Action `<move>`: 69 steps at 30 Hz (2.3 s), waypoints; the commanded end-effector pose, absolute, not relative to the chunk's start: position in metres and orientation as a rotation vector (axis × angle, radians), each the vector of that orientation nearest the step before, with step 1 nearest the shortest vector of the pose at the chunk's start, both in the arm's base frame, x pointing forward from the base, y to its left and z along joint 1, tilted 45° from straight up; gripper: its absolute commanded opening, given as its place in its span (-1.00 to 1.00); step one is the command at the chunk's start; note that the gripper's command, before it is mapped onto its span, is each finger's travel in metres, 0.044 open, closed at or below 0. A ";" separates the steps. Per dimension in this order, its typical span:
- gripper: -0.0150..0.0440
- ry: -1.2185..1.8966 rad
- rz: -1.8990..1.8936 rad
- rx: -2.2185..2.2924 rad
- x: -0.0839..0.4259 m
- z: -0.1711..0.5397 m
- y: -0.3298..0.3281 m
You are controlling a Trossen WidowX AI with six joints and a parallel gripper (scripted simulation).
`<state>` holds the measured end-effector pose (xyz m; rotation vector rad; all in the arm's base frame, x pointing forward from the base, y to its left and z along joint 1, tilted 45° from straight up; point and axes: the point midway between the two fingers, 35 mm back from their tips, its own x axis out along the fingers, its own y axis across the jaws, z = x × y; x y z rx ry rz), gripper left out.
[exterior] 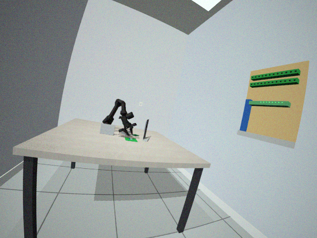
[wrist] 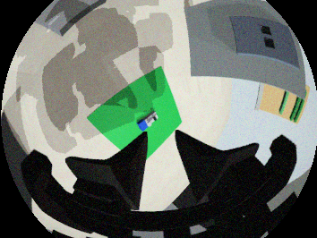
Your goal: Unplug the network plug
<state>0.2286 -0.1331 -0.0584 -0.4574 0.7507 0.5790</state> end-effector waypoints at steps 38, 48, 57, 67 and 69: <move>0.04 0.749 0.580 -0.464 0.221 -0.016 -0.177; 0.04 0.748 0.579 -0.463 0.217 -0.003 -0.186; 0.04 0.754 0.581 -0.456 0.215 0.004 -0.195; 0.04 0.755 0.580 -0.459 0.214 0.023 -0.217; 0.04 0.755 0.580 -0.459 0.214 0.027 -0.221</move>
